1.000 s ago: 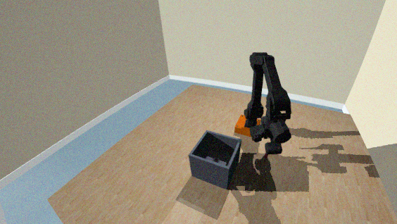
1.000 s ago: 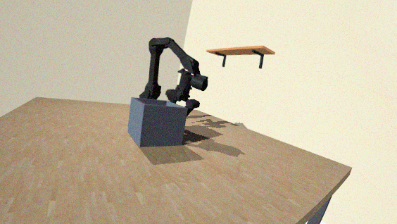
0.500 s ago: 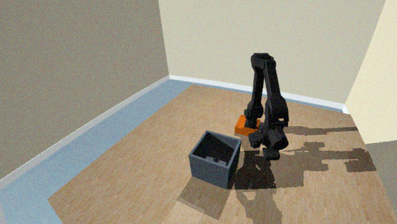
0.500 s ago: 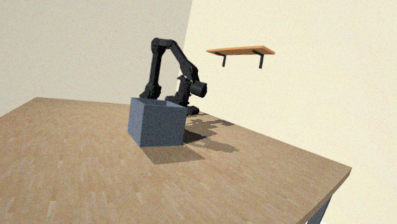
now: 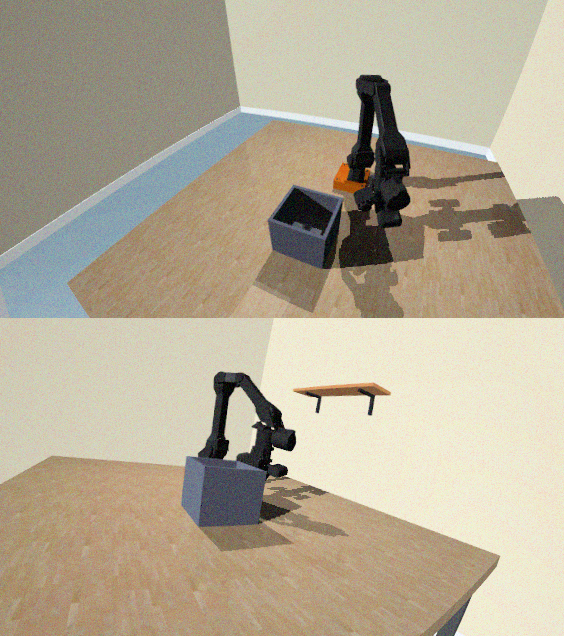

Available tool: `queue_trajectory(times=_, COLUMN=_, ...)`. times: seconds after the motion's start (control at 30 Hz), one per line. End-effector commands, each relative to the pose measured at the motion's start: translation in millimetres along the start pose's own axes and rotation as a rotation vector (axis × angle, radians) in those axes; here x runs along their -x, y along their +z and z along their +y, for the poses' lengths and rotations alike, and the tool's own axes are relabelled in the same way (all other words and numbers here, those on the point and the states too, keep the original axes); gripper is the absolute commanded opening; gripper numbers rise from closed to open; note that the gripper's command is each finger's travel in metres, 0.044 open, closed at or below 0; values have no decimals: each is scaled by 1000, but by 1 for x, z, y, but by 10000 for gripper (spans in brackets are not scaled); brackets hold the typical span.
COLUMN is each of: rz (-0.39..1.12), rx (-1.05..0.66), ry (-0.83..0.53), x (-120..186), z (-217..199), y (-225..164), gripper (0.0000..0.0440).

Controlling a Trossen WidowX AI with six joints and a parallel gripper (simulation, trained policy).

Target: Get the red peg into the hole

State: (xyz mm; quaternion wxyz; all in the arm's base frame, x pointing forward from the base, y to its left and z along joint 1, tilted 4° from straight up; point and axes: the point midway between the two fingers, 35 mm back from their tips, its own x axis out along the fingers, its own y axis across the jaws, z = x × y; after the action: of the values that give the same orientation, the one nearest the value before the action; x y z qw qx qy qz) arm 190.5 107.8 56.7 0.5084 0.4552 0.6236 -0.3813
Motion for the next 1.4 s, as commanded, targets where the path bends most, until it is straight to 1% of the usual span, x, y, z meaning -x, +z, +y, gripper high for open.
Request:
queue_trajectory(times=0.0, rz=30, rx=11, ry=65, x=18, z=6, y=-4, gripper=0)
queue_trajectory(times=0.4, rz=45, rx=60, ry=222, x=75, z=16, y=-4, gripper=0)
queue_trajectory(times=0.63, rz=1, rx=82, ry=311, x=114, z=16, y=7, gripper=0)
queue_trajectory(times=0.9, rz=-87, rx=75, ry=385, x=153, z=16, y=29, gripper=0)
queue_trajectory(times=1.1, rz=-156, rx=48, ry=395, x=170, z=14, y=51, gripper=0)
queue_trajectory(times=1.37, rz=-214, rx=-1, ry=359, x=176, z=9, y=80, gripper=0)
